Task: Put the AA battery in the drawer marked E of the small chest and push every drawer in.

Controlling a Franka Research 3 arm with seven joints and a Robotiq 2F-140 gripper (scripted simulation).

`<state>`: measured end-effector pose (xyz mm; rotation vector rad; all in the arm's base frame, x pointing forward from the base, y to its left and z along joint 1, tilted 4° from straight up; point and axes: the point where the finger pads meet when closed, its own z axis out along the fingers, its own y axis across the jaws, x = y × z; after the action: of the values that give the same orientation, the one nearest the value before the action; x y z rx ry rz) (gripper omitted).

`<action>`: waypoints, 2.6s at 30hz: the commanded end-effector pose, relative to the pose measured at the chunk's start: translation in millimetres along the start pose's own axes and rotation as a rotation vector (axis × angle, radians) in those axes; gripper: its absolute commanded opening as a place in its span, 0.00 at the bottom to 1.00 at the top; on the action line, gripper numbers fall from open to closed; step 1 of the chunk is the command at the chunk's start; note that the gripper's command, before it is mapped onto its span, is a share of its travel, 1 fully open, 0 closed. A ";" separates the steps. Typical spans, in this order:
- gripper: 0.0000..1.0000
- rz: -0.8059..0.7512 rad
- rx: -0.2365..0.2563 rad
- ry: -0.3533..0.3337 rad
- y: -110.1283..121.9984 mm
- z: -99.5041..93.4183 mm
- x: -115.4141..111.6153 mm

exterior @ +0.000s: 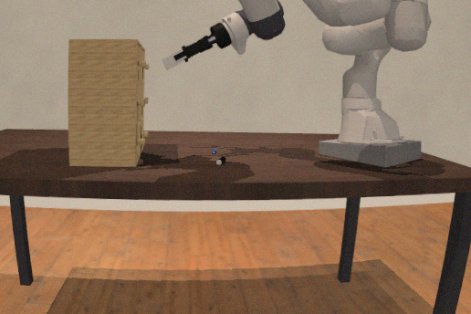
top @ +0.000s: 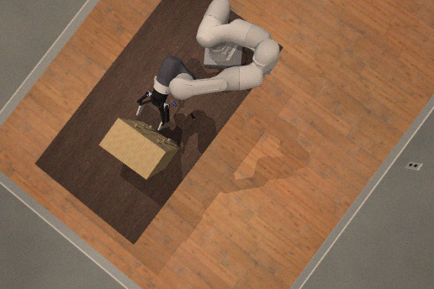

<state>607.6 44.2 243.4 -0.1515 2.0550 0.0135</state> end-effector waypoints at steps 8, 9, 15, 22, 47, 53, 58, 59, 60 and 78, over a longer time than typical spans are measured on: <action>1.00 -0.005 0.002 0.025 -1.5 -3.9 -0.5; 1.00 -0.005 0.002 0.033 -1.5 -4.9 -0.8; 1.00 -0.005 0.002 0.107 -1.6 -14.7 -3.2; 1.00 -0.005 0.002 0.200 -1.6 -27.0 -6.4; 1.00 -0.004 0.004 0.897 -1.4 -119.2 -29.9; 1.00 -0.004 0.004 0.968 -1.2 -128.4 -32.3; 1.00 -0.004 0.004 1.022 -1.2 -135.6 -34.1; 1.00 -0.004 0.004 1.029 -1.2 -136.5 -34.3; 1.00 -0.004 0.004 1.034 -1.2 -137.2 -34.5; 1.00 -0.004 0.004 1.045 -1.3 -138.8 -34.9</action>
<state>502.9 35.9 339.6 -0.1982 3.0906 -0.0873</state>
